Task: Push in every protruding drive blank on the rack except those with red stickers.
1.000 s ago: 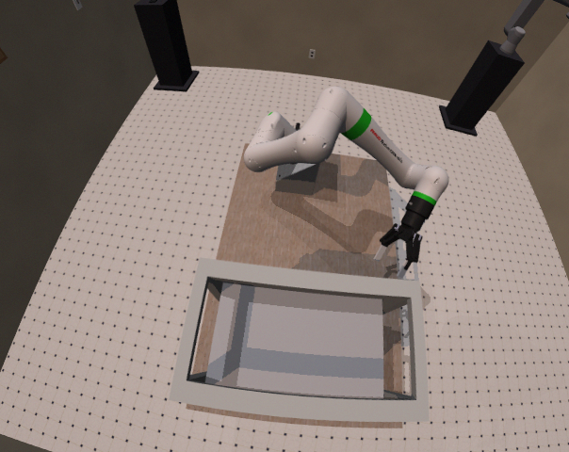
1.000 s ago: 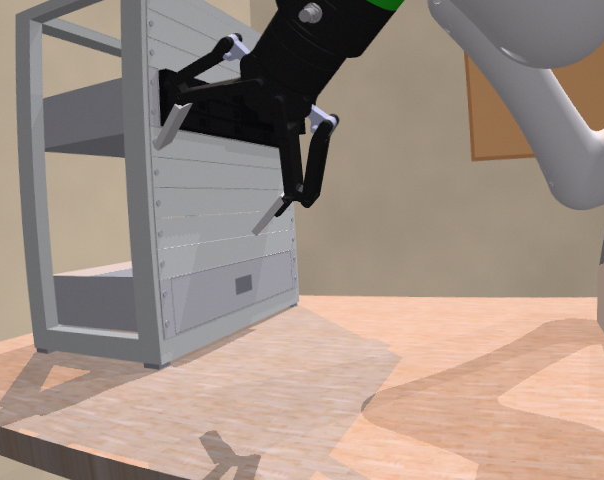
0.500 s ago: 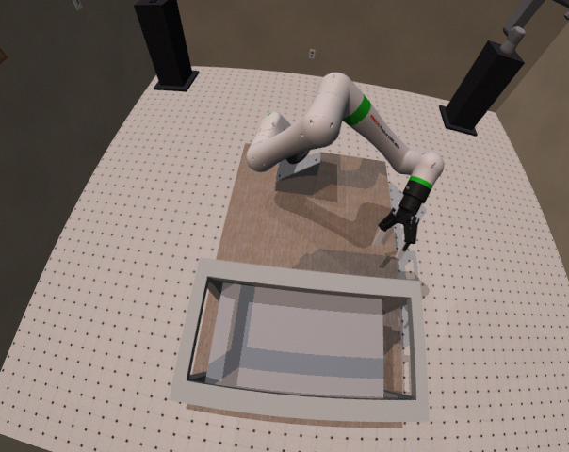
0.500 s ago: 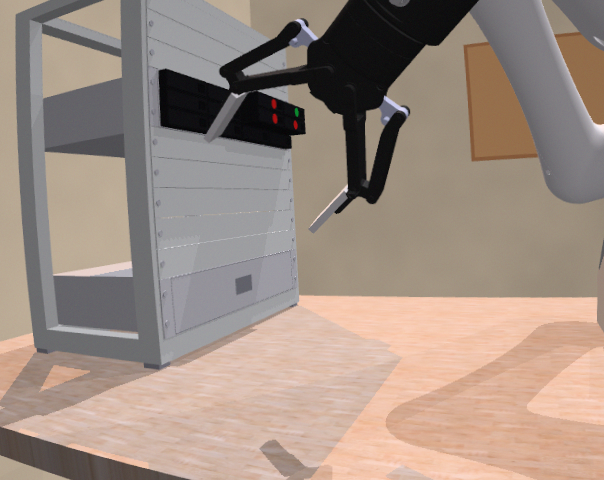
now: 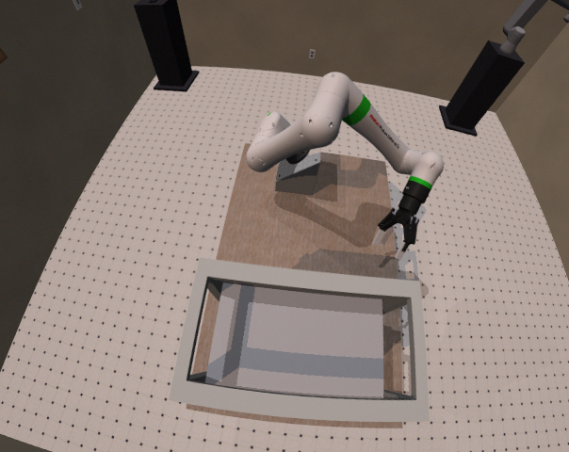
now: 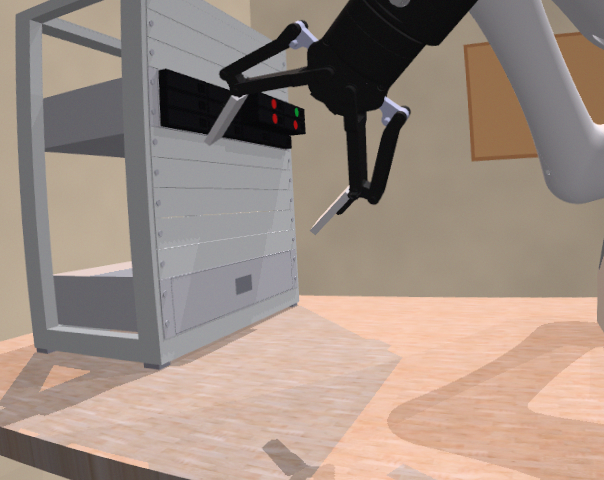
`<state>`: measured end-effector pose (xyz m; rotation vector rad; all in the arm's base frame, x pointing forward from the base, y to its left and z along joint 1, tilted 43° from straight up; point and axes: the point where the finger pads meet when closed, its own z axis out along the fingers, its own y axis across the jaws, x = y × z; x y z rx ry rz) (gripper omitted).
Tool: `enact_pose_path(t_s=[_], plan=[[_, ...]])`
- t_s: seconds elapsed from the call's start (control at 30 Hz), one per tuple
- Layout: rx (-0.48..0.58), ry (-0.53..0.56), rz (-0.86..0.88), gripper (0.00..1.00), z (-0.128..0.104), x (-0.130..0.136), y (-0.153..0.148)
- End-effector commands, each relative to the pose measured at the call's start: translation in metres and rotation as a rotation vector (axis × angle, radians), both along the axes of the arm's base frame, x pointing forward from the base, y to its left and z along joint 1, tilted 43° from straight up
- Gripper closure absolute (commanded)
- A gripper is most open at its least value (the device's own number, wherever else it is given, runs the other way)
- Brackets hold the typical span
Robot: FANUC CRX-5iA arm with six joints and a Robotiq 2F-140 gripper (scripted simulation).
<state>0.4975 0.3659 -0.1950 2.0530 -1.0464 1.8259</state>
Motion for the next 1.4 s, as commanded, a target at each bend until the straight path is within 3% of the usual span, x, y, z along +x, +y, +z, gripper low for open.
enact_pose_path(t_s=[0.0, 0.37, 0.87, 1.37], plan=[[0.000, 0.010, -0.003, 0.00, -0.001, 0.000, -0.001], [-0.001, 0.074, -0.022, 0.00, -0.007, -0.003, -0.009], [0.010, 0.260, -0.063, 0.00, -0.025, -0.017, -0.027], [0.093, 0.603, -0.068, 0.00, -0.054, -0.056, -0.039]])
